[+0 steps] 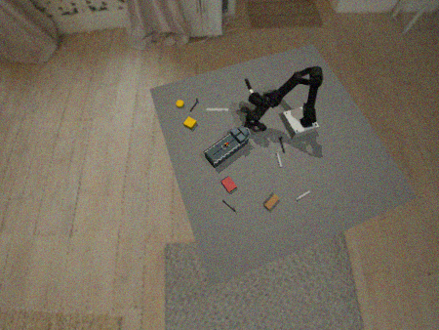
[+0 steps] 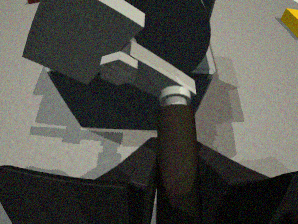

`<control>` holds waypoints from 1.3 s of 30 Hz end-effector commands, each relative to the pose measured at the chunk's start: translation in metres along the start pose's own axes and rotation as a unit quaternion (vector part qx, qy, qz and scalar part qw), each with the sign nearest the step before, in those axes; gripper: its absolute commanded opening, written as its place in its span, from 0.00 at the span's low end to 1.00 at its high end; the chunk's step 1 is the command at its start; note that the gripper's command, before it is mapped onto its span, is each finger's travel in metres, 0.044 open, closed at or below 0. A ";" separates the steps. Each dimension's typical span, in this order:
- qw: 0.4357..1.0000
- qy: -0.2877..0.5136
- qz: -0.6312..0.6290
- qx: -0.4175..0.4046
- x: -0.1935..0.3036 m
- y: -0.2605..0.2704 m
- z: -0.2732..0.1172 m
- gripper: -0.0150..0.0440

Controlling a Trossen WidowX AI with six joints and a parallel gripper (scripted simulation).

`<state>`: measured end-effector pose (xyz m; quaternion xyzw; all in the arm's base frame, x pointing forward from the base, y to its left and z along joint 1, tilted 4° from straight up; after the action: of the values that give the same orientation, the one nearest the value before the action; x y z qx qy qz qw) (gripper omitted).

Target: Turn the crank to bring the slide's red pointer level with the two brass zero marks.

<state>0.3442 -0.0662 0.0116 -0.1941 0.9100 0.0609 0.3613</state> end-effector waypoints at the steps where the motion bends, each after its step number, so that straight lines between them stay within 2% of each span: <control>1: 1.000 0.008 0.003 -0.007 0.005 0.005 0.005 0.25; 39: 1.000 0.008 0.003 -0.007 0.008 0.012 0.008 0.25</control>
<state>0.3417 -0.0617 0.0061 -0.1920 0.9108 0.0577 0.3608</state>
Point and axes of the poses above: the point midway between the two fingers, 35 mm back from their tips, its own z axis out along the fingers, its own y axis across the jaws, x = y × z, the point moved 2 cm from there along -z, back along the fingers, and after that the axes turned 3 degrees about z, right-handed, at the moved point
